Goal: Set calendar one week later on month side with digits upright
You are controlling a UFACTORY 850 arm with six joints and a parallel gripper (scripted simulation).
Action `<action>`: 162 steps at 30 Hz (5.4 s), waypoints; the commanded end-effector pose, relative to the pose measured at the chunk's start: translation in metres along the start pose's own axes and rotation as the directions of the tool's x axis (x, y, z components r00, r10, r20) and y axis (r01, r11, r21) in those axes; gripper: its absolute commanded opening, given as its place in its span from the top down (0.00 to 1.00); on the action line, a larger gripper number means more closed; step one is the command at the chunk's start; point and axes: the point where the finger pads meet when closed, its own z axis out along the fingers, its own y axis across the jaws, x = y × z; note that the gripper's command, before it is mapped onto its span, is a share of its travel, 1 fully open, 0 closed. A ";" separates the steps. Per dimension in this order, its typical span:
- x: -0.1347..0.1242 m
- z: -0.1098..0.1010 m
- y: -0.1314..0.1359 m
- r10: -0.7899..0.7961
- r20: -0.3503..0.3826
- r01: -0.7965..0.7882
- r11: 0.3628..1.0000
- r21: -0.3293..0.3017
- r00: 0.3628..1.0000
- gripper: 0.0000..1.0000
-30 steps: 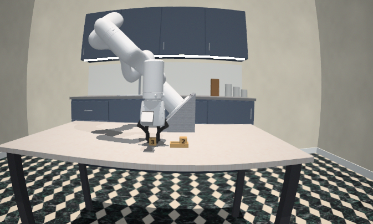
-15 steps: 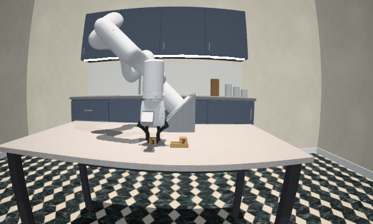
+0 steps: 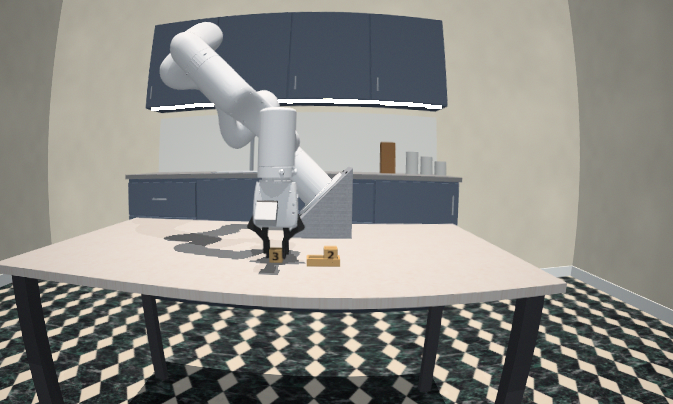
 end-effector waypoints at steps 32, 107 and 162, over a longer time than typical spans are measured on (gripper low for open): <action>0.001 0.003 0.000 0.000 -0.001 0.000 1.000 0.000 1.000 0.73; 0.001 0.003 0.000 0.000 -0.001 0.000 1.000 0.000 1.000 0.73; 0.001 -0.072 0.000 0.000 -0.001 0.000 1.000 0.000 1.000 0.53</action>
